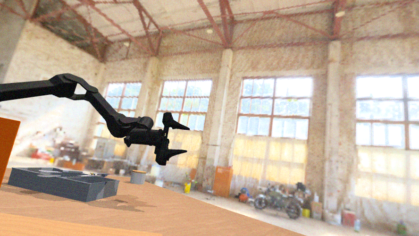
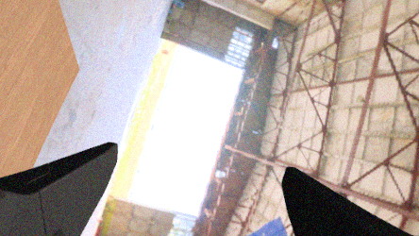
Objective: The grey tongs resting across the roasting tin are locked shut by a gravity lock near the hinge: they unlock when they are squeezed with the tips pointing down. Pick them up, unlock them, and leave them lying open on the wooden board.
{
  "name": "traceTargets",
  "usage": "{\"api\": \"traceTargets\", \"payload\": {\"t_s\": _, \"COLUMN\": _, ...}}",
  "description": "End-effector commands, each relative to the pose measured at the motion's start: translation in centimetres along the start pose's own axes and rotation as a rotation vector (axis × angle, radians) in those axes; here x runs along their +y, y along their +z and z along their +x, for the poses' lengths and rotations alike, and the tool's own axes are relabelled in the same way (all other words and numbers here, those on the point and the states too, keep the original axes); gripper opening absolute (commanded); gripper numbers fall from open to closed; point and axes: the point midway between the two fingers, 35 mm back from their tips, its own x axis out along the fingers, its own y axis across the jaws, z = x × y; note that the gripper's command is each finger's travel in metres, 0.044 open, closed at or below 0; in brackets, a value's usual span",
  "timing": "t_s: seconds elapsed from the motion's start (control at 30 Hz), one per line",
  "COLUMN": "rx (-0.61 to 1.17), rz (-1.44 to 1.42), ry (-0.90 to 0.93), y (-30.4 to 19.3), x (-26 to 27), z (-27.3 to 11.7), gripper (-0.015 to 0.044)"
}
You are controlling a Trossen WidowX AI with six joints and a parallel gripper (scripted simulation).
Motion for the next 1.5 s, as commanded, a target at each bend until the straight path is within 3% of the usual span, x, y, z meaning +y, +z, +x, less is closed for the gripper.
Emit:
{"api": "traceTargets", "payload": {"t_s": 0.0, "rx": -0.002, "rz": -0.003, "ry": 0.009, "y": 0.1, "x": 0.1, "z": 0.0, "gripper": 0.0374}}
{"api": "traceTargets", "payload": {"t_s": 0.17, "rx": -0.044, "rz": -0.057, "ry": 0.164, "y": 0.9, "x": 2.3, "z": -0.2, "gripper": 0.0260}}
{"api": "traceTargets", "payload": {"t_s": 0.27, "rx": -0.093, "rz": -0.107, "ry": 0.370, "y": 1.6, "x": 5.1, "z": -1.3, "gripper": 0.0260}}
{"api": "traceTargets", "payload": {"t_s": 0.5, "rx": -0.192, "rz": -0.142, "ry": 0.929, "y": 2.3, "x": 10.5, "z": -7.8, "gripper": 0.0260}}
{"api": "traceTargets", "payload": {"t_s": 0.83, "rx": -0.182, "rz": 0.081, "ry": 1.633, "y": 3.4, "x": 11.0, "z": -20.5, "gripper": 0.0260}}
{"api": "traceTargets", "payload": {"t_s": 1.0, "rx": -0.216, "rz": 0.125, "ry": 1.807, "y": 4.8, "x": 10.0, "z": -25.0, "gripper": 0.0260}}
{"api": "traceTargets", "payload": {"t_s": 1.17, "rx": -0.196, "rz": 0.152, "ry": 1.847, "y": 5.2, "x": 9.8, "z": -26.0, "gripper": 0.0260}}
{"api": "traceTargets", "payload": {"t_s": 1.37, "rx": -0.129, "rz": 0.345, "ry": 2.098, "y": 7.0, "x": 8.0, "z": -30.4, "gripper": 0.0260}}
{"api": "traceTargets", "payload": {"t_s": 1.47, "rx": -0.114, "rz": 0.385, "ry": 2.137, "y": 7.4, "x": 7.6, "z": -31.1, "gripper": 0.0260}}
